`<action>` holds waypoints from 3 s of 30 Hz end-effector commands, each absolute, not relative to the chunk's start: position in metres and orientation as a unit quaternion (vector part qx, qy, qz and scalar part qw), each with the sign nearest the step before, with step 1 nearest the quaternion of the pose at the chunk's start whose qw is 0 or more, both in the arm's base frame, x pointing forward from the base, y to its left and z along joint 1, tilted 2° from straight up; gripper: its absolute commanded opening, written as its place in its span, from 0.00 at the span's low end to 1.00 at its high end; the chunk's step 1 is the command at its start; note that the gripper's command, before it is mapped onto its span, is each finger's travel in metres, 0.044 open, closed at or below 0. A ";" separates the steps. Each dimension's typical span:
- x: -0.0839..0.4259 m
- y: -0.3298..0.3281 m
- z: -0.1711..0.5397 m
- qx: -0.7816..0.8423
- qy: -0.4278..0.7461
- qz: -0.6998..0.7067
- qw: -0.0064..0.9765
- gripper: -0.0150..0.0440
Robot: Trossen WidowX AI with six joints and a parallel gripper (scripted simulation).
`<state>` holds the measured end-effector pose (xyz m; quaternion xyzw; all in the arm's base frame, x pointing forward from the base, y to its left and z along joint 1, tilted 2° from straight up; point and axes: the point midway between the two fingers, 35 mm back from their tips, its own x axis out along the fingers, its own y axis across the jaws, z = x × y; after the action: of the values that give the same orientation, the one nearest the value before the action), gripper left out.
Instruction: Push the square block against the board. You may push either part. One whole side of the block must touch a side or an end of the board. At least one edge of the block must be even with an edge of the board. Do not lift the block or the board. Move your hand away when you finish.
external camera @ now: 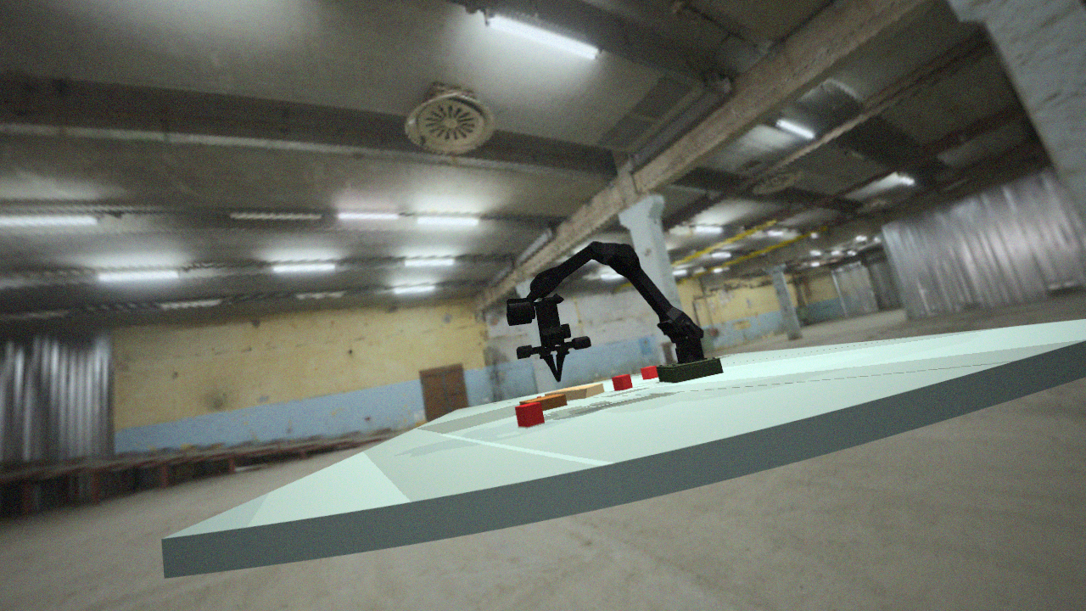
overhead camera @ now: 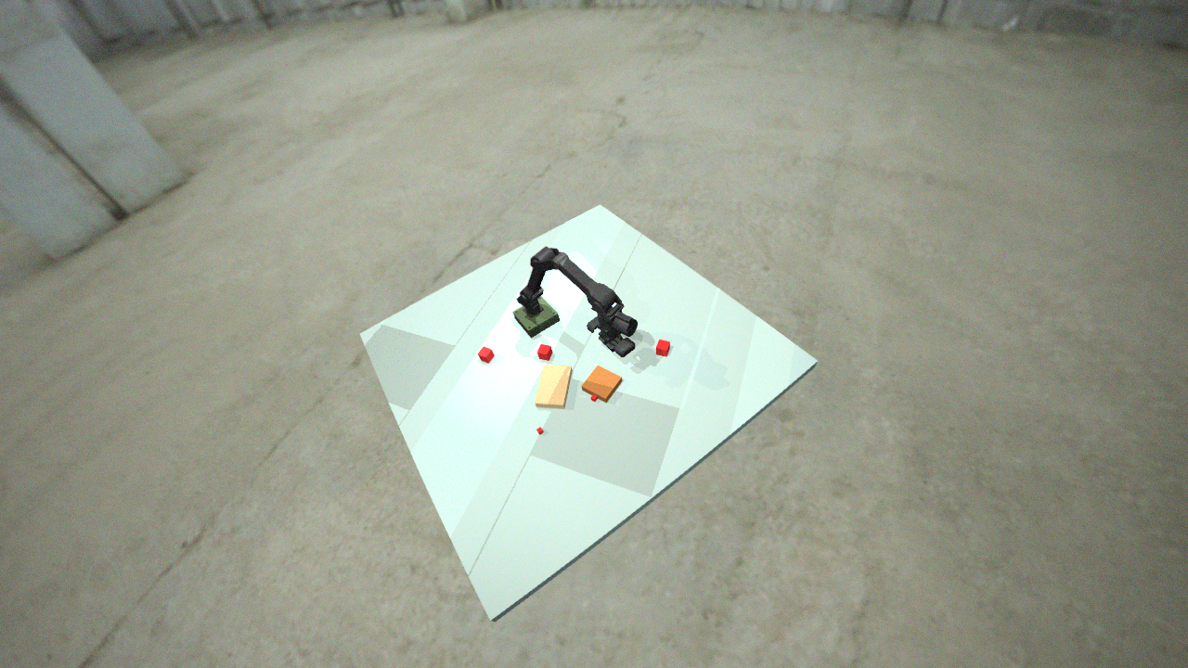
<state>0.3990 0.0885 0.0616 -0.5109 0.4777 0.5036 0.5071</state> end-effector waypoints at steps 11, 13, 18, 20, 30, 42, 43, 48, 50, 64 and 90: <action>0.352 -0.050 0.061 -0.407 0.575 0.403 0.584 0.25; 0.339 -0.070 0.060 -0.388 0.589 0.383 0.597 0.25; 0.301 -0.114 0.058 -0.337 0.621 0.332 0.625 0.25; 0.284 -0.129 0.057 -0.316 0.633 0.310 0.635 0.25; 0.246 -0.156 0.025 -0.267 0.656 0.262 0.655 0.25; 0.248 -0.153 -0.002 -0.267 0.656 0.262 0.655 0.25; 0.249 -0.152 -0.002 -0.267 0.656 0.262 0.655 0.25; 0.254 -0.148 -0.002 -0.267 0.656 0.262 0.656 0.25; 0.256 -0.147 -0.002 -0.267 0.656 0.262 0.656 0.25; 0.271 -0.135 -0.002 -0.267 0.655 0.263 0.656 0.25; 0.299 -0.115 -0.001 -0.267 0.654 0.263 0.658 0.25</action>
<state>0.2942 -0.1187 0.0000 -0.2677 0.6546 0.2606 0.6572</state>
